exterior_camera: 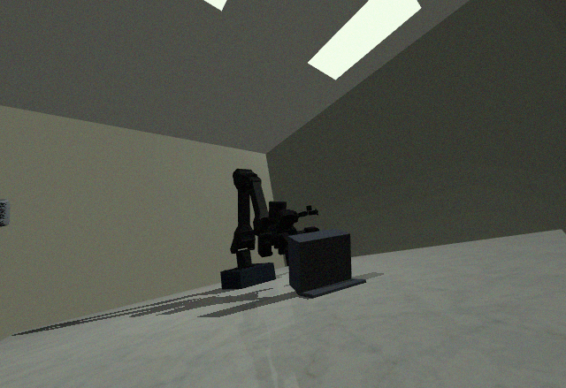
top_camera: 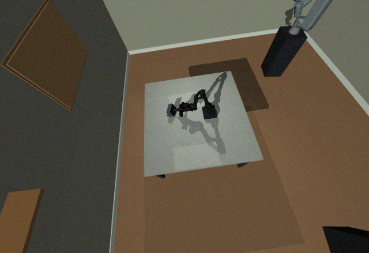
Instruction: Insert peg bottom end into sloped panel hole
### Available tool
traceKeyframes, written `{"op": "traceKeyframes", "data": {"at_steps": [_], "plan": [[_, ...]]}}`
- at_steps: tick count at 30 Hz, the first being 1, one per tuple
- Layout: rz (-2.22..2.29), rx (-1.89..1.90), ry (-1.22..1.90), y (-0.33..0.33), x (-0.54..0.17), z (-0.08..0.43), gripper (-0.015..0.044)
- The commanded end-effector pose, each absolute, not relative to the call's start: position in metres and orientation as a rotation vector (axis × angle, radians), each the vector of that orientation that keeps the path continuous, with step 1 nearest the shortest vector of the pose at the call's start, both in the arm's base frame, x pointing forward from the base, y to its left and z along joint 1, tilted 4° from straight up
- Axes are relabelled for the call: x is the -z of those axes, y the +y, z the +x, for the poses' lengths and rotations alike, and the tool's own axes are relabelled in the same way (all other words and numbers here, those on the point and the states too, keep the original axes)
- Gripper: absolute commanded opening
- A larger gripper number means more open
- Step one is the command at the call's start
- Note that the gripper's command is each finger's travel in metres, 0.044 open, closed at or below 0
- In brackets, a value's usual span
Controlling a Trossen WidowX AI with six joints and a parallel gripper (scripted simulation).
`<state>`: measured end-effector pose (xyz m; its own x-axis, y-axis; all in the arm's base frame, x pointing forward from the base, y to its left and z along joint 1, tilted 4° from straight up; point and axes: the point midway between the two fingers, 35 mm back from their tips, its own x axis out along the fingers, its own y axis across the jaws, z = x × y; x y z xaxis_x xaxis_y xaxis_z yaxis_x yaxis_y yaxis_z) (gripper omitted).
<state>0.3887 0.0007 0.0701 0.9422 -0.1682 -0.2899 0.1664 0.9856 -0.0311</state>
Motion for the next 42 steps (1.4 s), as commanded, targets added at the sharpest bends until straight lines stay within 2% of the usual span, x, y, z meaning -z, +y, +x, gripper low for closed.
{"op": "traceKeyframes", "data": {"at_steps": [1, 42], "plan": [[-0.007, 0.168, 0.294, 0.001, -0.071, 0.392, 0.0], [-0.008, 0.168, 0.292, -0.003, -0.067, 0.41, 0.0]]}}
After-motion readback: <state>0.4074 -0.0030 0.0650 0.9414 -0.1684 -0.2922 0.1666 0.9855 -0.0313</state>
